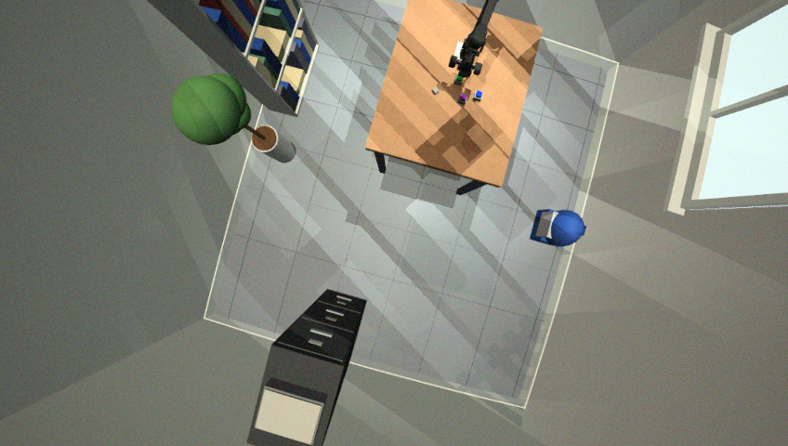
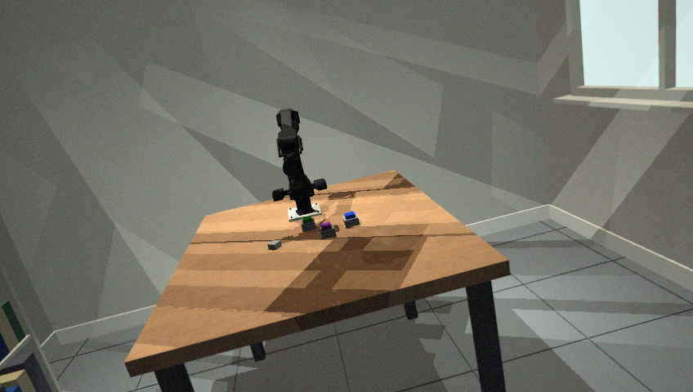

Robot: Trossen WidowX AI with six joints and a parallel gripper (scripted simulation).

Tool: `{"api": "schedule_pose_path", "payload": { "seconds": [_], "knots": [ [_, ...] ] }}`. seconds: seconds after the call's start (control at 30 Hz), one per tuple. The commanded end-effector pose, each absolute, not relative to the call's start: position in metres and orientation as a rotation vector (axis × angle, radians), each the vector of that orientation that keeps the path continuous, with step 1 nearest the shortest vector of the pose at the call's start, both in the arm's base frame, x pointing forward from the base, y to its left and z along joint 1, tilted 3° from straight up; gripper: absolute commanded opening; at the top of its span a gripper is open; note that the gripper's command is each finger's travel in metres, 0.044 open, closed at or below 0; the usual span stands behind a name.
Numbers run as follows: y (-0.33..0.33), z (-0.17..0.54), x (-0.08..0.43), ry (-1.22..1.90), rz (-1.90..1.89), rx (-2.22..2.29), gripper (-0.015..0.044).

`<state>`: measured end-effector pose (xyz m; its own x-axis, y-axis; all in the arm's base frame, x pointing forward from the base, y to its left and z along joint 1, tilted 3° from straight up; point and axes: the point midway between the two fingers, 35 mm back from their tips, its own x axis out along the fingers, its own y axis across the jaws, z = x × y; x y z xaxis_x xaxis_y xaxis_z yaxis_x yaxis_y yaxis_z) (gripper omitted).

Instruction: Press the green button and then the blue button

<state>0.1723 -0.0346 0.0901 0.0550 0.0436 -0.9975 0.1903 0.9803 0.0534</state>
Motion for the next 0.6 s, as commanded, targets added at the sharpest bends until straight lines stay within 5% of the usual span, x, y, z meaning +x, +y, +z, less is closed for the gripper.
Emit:
{"api": "schedule_pose_path", "payload": {
  "seconds": [0.0, 0.37, 0.57],
  "knots": [
    [-0.035, 0.098, 0.171, 1.516, -0.113, 0.183, 0.002],
    [-0.037, 0.158, 0.169, 1.516, -0.112, 0.182, 0.002],
    [0.007, 0.167, 0.216, 1.511, -0.08, 0.157, 0.002]
  ]
}}
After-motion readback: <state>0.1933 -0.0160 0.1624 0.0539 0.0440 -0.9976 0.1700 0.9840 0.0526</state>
